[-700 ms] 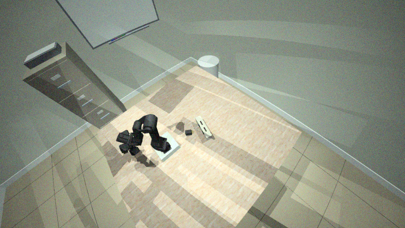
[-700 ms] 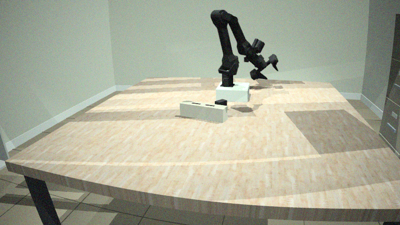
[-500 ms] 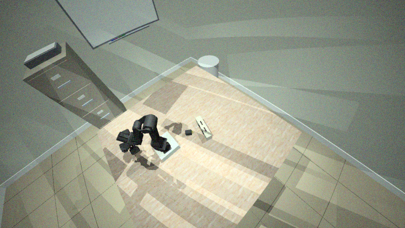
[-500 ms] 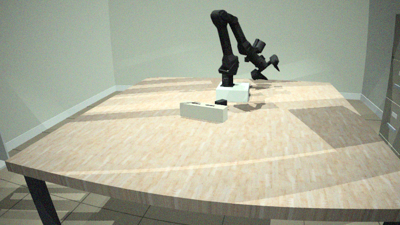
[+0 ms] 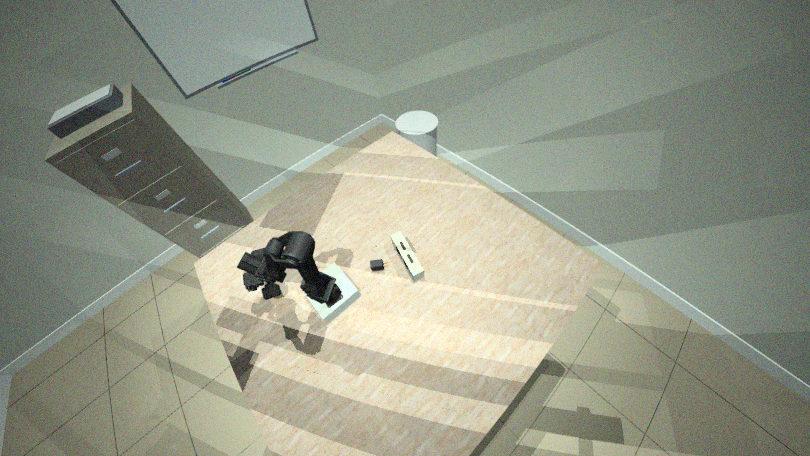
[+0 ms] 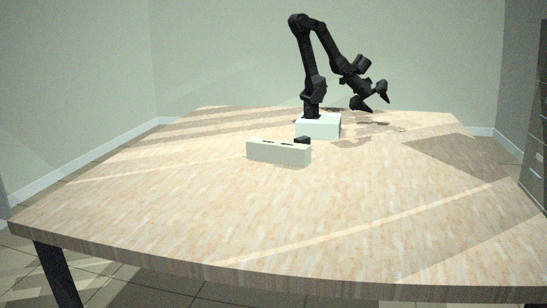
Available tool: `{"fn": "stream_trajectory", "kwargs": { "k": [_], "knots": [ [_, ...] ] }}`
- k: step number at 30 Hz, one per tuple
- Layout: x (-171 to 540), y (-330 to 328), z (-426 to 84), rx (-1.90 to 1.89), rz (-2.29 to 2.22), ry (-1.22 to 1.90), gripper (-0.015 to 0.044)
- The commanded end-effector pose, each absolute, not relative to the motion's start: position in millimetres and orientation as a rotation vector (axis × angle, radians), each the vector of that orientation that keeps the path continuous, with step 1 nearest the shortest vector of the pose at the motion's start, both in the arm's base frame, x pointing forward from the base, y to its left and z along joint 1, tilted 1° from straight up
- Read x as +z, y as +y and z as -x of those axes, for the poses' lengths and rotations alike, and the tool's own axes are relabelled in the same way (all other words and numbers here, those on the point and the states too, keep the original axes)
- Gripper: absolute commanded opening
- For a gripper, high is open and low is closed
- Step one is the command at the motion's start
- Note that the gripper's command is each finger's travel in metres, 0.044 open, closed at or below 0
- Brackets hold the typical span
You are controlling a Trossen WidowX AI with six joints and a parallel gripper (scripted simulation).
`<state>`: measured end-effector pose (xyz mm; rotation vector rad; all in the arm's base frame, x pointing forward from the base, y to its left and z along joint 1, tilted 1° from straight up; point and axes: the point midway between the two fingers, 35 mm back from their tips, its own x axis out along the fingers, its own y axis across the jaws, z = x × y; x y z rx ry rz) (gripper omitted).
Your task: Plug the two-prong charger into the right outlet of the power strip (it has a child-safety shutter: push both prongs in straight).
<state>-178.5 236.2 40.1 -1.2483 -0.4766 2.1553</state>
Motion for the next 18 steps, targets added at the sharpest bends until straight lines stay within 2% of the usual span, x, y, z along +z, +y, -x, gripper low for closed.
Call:
{"fn": "stream_trajectory", "kwargs": {
  "k": [1, 18],
  "knots": [
    [38.5, 243.2, 168.0, 2.126, 1.245, -0.389, 0.044],
    [33.0, 267.6, 114.0, 1.949, 1.225, -0.064, 0.044]
  ]
}}
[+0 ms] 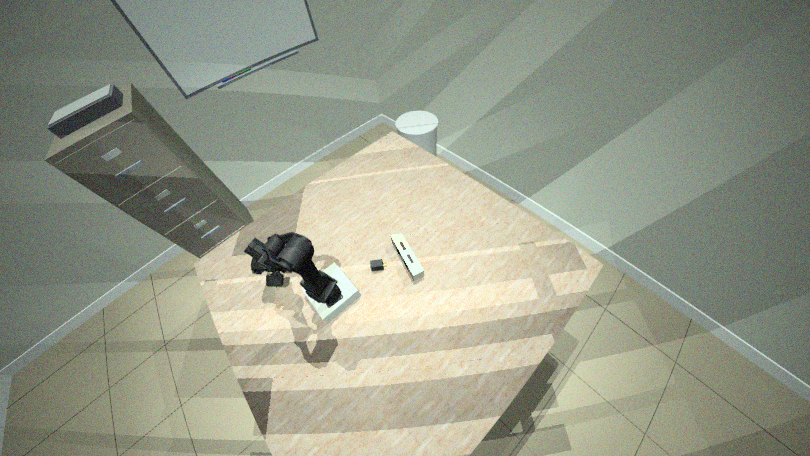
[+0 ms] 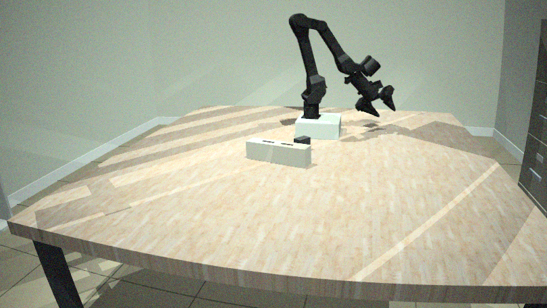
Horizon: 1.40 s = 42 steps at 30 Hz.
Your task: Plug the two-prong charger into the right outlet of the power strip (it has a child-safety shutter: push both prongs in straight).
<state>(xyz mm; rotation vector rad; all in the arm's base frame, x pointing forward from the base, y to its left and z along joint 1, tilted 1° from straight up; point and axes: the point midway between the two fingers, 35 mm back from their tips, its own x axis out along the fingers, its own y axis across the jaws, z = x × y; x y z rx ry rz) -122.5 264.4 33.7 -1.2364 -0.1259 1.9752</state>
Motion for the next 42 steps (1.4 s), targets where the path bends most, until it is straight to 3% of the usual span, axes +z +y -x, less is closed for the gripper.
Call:
{"fn": "stream_trajectory", "kwargs": {
  "k": [1, 42],
  "knots": [
    [32.7, 268.6, 110.7, 1.938, 1.223, -0.046, 0.044],
    [22.8, 272.2, -25.2, 1.43, 1.009, 0.619, 0.044]
  ]
}}
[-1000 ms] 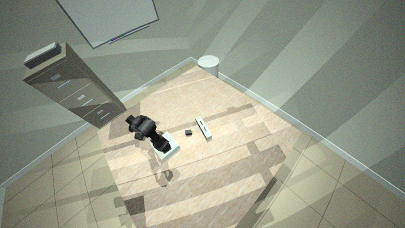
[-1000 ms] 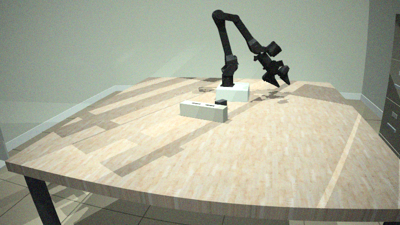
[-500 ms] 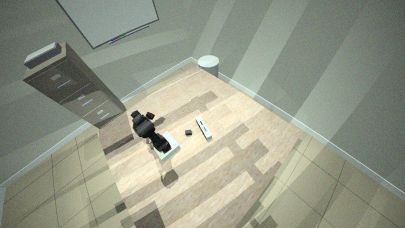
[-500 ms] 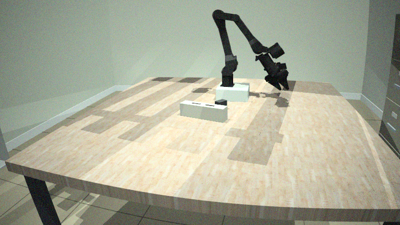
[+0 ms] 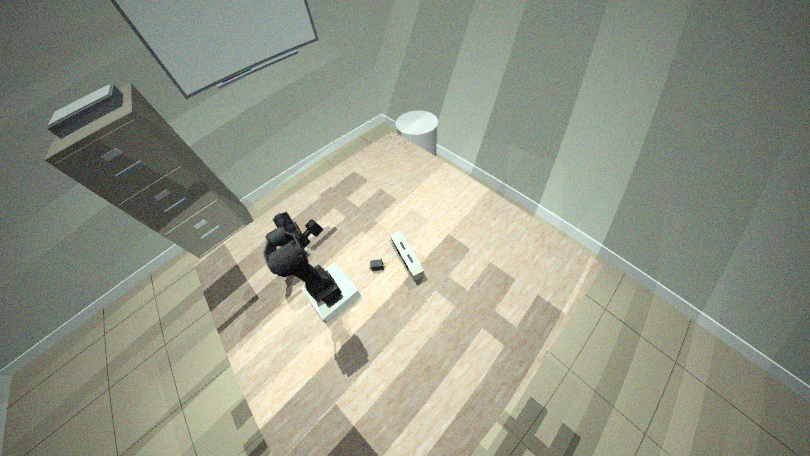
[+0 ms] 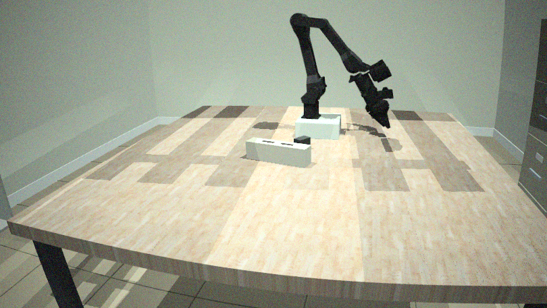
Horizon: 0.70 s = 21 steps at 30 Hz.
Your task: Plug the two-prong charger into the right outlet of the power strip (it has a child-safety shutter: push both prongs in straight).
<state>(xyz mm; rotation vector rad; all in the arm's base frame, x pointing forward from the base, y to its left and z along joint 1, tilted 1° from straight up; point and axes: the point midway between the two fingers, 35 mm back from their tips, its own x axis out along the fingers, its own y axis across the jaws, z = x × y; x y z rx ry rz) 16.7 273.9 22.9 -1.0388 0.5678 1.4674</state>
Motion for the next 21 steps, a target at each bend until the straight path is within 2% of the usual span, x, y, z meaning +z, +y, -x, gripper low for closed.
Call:
{"fn": "stream_trajectory", "kwargs": {
  "k": [1, 21],
  "knots": [
    [22.7, 271.5, -28.4, 1.416, 1.001, 0.633, 0.044],
    [22.5, 249.0, -88.8, 1.128, 0.816, 0.9, 0.044]
  ]
}}
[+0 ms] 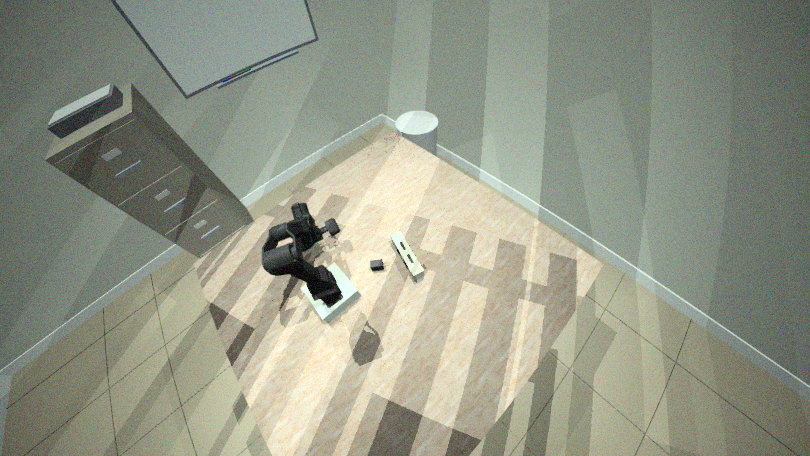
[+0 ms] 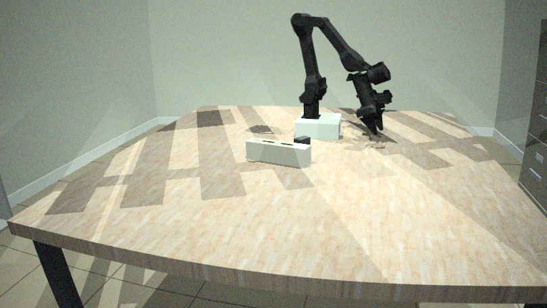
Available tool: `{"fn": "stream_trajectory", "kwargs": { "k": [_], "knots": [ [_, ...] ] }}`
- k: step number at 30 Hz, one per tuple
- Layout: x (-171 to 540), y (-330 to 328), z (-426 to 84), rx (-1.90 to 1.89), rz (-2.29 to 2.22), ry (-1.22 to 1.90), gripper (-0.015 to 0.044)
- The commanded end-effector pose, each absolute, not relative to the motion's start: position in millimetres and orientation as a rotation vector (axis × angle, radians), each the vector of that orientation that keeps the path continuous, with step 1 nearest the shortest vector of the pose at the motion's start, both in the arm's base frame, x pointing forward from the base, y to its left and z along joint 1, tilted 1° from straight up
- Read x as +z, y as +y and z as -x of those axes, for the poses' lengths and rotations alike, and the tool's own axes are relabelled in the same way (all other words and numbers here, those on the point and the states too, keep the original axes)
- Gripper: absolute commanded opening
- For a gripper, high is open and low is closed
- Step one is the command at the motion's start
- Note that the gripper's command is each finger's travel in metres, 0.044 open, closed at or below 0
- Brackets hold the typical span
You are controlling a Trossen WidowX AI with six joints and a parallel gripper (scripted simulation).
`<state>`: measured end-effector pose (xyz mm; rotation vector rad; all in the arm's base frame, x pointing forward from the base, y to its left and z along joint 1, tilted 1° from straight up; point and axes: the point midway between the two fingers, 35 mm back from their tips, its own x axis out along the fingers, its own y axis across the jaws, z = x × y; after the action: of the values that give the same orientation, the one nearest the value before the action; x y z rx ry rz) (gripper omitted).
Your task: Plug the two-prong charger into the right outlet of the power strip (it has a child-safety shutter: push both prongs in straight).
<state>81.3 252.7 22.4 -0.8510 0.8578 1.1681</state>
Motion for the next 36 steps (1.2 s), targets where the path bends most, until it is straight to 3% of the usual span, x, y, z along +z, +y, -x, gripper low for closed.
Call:
{"fn": "stream_trajectory", "kwargs": {
  "k": [1, 36],
  "knots": [
    [22.6, 247.5, -91.6, 1.114, 0.807, 0.912, 0.044],
    [27.1, 177.1, -171.7, 0.592, 0.42, 1.257, 0.044]
  ]
}}
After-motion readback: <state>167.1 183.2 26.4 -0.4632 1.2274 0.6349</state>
